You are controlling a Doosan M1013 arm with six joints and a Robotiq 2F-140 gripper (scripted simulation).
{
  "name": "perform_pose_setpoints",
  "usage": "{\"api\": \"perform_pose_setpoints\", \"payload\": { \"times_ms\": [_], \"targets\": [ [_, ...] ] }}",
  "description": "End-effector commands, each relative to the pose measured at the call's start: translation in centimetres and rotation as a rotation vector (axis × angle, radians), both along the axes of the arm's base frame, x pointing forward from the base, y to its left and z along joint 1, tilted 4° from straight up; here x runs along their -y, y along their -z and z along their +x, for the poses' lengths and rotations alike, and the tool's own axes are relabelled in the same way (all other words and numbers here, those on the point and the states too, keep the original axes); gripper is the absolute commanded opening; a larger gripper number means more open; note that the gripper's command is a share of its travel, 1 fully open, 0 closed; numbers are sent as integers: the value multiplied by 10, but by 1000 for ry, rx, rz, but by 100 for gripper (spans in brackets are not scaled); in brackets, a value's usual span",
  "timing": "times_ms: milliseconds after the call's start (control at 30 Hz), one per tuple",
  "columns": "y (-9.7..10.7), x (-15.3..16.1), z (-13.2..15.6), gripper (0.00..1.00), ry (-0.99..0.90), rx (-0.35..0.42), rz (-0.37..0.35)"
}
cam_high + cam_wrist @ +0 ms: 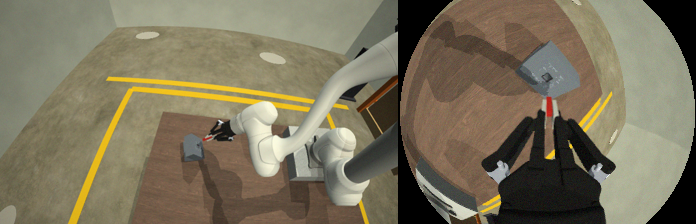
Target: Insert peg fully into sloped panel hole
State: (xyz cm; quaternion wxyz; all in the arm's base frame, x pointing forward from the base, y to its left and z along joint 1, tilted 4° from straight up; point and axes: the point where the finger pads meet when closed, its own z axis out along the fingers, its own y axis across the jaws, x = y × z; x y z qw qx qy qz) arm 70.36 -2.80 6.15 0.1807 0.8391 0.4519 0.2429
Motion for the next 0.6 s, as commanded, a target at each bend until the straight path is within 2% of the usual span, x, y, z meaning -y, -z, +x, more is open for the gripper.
{"api": "perform_pose_setpoints", "payload": {
  "times_ms": [0,567],
  "targets": [
    [-1,4,0,0,-33,18,-16],
    [-5,19,-4,0,-203,111,-98]
  ]
}}
